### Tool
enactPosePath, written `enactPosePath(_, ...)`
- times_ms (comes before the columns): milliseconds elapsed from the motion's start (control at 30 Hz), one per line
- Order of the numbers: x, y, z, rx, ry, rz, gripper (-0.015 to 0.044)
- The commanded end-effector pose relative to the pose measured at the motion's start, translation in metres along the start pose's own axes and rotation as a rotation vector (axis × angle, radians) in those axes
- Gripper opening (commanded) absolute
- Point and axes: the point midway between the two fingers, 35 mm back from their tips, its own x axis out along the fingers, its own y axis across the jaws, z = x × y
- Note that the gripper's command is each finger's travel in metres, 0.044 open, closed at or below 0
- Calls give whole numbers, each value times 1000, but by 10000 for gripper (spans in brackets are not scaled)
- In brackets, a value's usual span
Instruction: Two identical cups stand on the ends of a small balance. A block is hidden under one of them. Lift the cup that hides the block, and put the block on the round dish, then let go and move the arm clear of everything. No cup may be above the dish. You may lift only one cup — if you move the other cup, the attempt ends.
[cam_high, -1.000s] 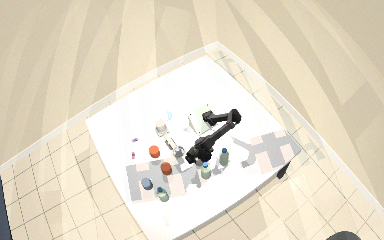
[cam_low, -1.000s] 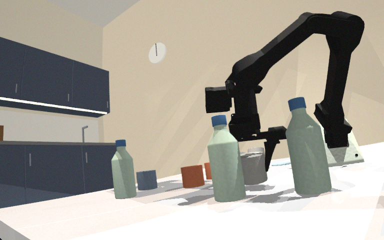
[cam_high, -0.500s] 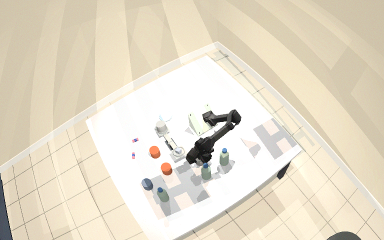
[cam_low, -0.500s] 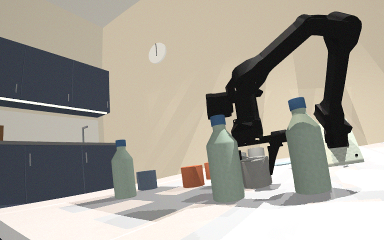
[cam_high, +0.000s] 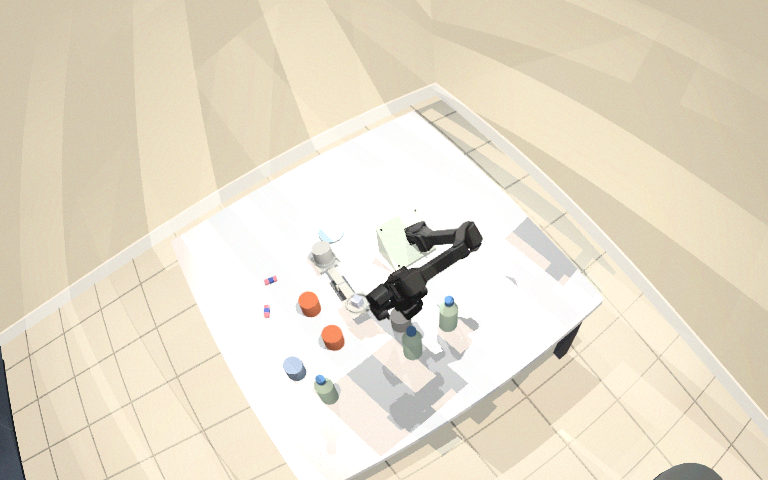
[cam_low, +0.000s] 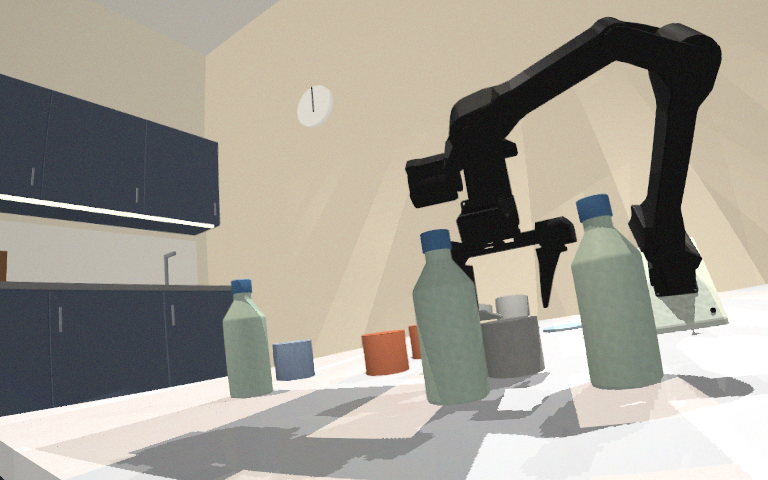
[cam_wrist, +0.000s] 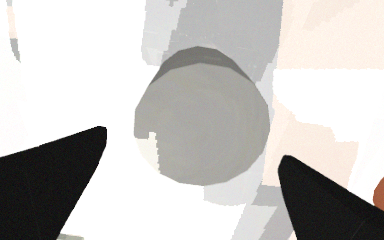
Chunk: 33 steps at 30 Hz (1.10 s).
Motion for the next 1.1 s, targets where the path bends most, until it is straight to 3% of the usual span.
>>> enactPosePath(0, -7, 2, 2, -5, -6, 8, 440)
enactPosePath(233, -25, -13, -5, -38, 19, -102, 260)
enactPosePath(1067, -36, -46, -31, 767, 5, -93, 260)
